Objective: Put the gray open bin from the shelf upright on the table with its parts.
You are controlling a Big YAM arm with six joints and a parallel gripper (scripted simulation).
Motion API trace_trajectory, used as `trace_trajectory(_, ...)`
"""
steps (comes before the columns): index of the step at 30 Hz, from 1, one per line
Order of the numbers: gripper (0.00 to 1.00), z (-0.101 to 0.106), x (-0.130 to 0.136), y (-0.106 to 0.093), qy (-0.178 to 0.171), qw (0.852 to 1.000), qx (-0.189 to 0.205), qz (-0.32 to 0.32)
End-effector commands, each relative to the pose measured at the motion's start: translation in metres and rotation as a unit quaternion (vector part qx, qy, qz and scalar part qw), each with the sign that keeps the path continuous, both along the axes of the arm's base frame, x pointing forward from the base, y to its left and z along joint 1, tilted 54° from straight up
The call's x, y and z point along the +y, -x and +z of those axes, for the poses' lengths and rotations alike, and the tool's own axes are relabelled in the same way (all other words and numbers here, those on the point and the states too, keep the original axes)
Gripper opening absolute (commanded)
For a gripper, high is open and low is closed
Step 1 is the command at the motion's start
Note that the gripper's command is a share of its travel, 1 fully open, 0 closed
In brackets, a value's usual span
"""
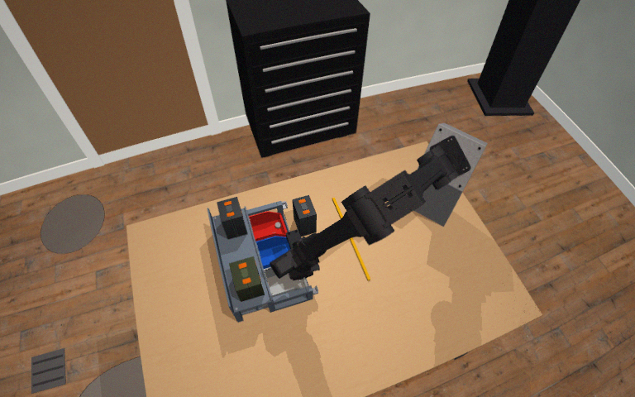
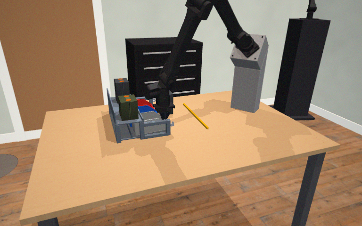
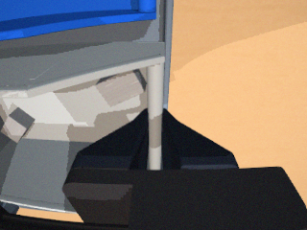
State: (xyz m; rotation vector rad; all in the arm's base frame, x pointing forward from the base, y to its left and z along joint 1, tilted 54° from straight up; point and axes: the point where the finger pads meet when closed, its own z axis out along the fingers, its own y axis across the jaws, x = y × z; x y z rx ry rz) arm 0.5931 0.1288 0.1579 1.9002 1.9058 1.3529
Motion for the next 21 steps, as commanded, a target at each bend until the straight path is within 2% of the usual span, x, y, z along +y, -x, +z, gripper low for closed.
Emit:
trace_trajectory(1, 0.00, 0.0164, -0.0186, 0.0053, 0.001, 1.000, -0.008, -0.011)
trace_trajectory(21, 0.00, 0.0203, -0.0190, 0.0031, 0.001, 1.000, -0.011, -0.012)
